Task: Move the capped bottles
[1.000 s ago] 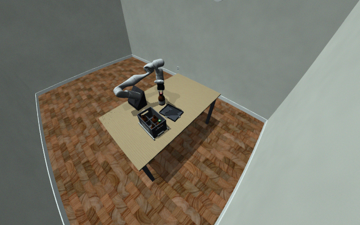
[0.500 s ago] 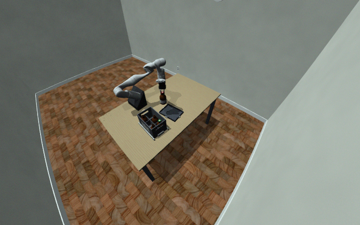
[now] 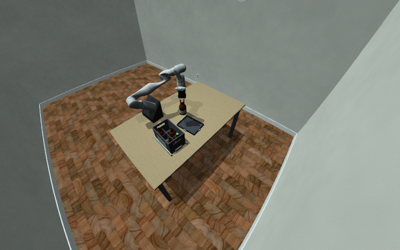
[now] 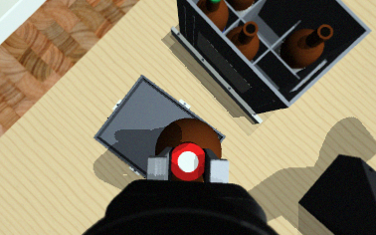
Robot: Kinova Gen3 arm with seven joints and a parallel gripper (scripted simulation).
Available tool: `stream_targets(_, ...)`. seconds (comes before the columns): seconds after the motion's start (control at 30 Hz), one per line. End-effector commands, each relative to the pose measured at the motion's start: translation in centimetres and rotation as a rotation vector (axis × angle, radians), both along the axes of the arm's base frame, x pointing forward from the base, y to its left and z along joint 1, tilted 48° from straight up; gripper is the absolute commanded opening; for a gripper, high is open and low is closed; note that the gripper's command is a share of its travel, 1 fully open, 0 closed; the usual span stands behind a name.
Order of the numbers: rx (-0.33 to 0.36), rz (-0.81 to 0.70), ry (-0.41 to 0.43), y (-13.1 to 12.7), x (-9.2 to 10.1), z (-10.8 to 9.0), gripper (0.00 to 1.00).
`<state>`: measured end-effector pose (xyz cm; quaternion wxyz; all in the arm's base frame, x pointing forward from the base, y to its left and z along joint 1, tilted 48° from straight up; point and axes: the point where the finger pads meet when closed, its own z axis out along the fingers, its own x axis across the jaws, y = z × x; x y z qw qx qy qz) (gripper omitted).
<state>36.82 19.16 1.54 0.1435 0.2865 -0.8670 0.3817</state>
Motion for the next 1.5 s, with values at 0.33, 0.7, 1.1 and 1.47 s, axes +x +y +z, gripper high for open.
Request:
stream_targets(0.33,0.005,-0.002,0.003,1.9,-0.2,-2.0,0.0)
stream_targets(0.7,0.005,-0.001,0.001,2.2,0.0,-2.3,0.0)
stream_targets(1.1,0.002,-0.001,0.002,2.4,0.1,-2.6,0.0)
stream_targets(1.47,0.005,-0.002,0.003,2.8,0.0,-3.0,0.0)
